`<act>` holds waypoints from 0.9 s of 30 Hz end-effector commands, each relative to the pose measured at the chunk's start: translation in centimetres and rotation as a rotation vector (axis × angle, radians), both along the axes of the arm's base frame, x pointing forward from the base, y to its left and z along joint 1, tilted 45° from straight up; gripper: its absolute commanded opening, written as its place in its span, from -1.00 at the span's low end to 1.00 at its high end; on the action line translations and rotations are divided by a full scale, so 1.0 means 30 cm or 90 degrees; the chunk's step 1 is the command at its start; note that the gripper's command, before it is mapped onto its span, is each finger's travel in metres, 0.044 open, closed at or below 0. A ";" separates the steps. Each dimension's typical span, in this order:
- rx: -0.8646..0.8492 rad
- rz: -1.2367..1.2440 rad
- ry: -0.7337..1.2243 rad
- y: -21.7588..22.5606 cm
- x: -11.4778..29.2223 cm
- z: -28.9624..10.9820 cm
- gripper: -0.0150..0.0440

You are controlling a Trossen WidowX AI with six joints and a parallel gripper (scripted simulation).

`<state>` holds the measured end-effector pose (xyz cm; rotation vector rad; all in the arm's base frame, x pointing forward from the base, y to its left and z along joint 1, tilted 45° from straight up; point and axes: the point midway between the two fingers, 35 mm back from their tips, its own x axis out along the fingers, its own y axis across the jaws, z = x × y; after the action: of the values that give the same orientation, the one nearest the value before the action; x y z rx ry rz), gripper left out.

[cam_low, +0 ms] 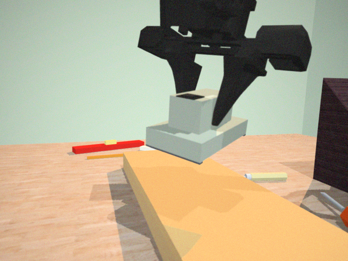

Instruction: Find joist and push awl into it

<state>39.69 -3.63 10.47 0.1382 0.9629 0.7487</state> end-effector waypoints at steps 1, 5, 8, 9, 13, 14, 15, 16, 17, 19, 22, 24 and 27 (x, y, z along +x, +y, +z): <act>-0.005 0.028 -0.025 0.075 -0.019 0.055 -0.49; -0.011 0.060 -0.052 0.152 -0.043 0.107 -0.49; -0.015 0.084 -0.072 0.208 -0.065 0.144 -0.49; -0.016 0.092 -0.079 0.226 -0.073 0.157 -0.49; -0.019 0.124 -0.106 0.298 -0.109 0.204 -0.49; -0.020 0.132 -0.113 0.316 -0.119 0.215 -0.49; -0.020 0.140 -0.120 0.333 -0.130 0.226 -0.49; -0.021 0.148 -0.127 0.350 -0.141 0.237 -0.49; -0.021 0.156 -0.134 0.367 -0.152 0.248 -0.49; -0.021 0.172 -0.148 0.400 -0.175 0.269 -0.49; -0.021 0.196 -0.169 0.447 -0.213 0.299 -0.49; -0.020 0.211 -0.183 0.477 -0.240 0.319 -0.49; -0.018 0.235 -0.204 0.520 -0.282 0.346 -0.49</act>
<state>32.54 10.76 20.07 -0.1655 0.7277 1.0296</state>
